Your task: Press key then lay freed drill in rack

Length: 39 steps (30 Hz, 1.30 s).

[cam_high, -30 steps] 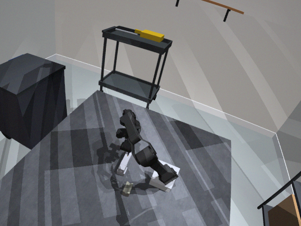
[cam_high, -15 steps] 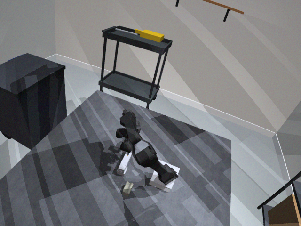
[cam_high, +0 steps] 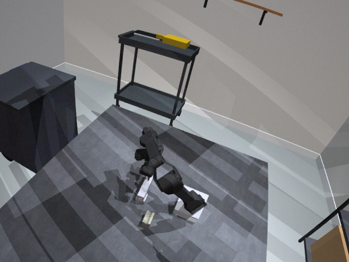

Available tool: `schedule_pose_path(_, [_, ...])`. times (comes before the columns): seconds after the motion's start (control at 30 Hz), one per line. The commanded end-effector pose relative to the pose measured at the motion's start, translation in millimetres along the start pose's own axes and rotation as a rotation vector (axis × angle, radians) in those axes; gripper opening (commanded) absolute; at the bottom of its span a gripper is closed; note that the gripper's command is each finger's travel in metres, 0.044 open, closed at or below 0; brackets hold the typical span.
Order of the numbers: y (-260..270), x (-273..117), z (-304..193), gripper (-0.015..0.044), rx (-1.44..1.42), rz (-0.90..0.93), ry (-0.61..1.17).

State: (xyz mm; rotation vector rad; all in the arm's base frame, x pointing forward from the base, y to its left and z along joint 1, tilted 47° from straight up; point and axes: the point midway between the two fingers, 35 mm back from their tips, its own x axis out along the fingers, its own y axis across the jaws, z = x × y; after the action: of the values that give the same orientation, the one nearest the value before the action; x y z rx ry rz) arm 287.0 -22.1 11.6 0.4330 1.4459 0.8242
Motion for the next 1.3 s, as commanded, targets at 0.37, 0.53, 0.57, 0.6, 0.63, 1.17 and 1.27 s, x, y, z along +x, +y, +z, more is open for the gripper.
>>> schedule_pose_path(0.37, [-3, -58, 1, 0.0289, 0.017, 0.012, 0.038])
schedule_pose_path(0.53, [17, -37, 9, 0.042, -0.167, -0.006, 0.026])
schedule_pose_path(0.57, [31, -27, 13, 0.044, -0.297, -0.011, 0.028])
schedule_pose_path(0.6, [45, -17, 16, 0.044, -0.428, -0.015, 0.031])
schedule_pose_path(0.63, [59, -7, 18, 0.044, -0.56, -0.016, 0.033])
schedule_pose_path(1.17, [161, 63, -3, 0.044, -1.553, 0.047, 0.011])
schedule_pose_path(1.27, [161, 63, -3, 0.044, -1.553, 0.047, 0.011])
